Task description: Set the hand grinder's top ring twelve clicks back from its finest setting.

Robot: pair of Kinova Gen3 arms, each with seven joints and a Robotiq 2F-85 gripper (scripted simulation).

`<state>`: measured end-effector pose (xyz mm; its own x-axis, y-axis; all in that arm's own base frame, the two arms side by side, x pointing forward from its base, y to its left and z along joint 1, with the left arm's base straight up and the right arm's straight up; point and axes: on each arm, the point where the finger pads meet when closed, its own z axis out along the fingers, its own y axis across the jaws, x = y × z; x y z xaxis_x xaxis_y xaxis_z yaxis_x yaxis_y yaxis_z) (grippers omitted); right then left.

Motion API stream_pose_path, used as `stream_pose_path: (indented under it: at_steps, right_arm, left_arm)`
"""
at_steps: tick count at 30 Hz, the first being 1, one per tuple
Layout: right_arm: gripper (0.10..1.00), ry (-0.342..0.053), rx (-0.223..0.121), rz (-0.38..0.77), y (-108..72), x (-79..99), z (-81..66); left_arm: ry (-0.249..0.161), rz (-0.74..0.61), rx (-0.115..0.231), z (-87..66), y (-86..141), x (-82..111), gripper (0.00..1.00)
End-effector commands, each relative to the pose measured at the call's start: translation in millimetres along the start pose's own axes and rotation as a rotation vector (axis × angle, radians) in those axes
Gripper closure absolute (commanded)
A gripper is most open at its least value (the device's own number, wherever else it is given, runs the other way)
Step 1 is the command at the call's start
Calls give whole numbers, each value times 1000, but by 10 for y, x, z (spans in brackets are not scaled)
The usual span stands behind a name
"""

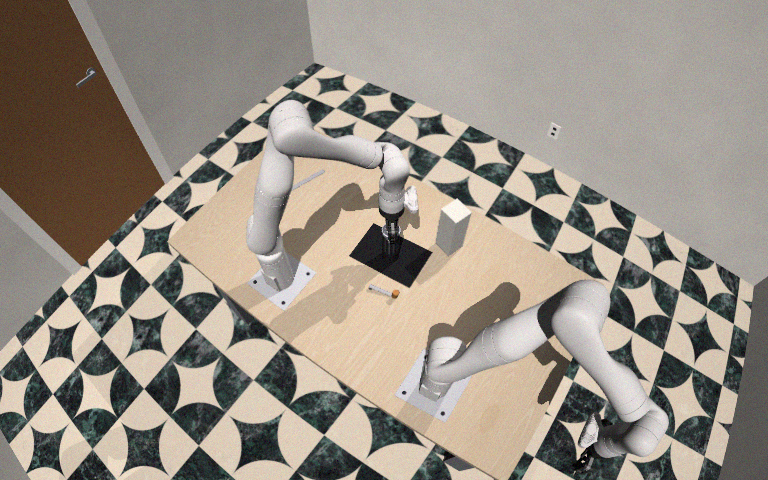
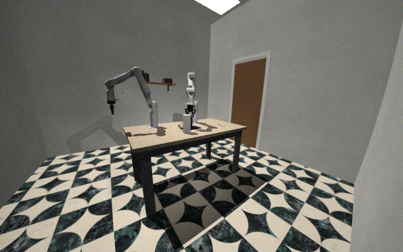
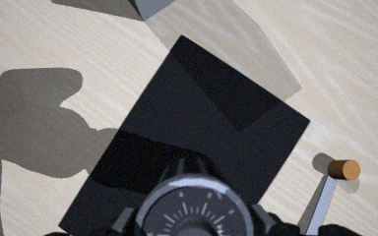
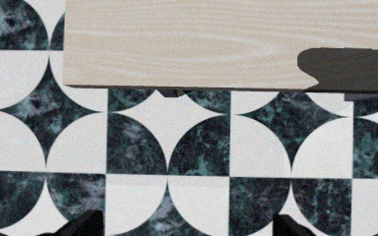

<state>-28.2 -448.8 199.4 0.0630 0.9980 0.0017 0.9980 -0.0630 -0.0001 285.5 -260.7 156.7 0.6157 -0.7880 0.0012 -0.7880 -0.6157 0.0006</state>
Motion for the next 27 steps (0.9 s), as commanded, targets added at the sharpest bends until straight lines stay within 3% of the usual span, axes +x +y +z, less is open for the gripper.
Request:
stream_pose_path:
  at_steps: [1, 27]
  right_arm:
    - [99, -2, 0, 0, -1, -3, -6]
    - [99, -2, 0, 0, -1, -3, -6]
  left_arm:
    - [1, -31, 1, 0, 0, 2, 340]
    - [1, -260, 1, 0, 0, 2, 340]
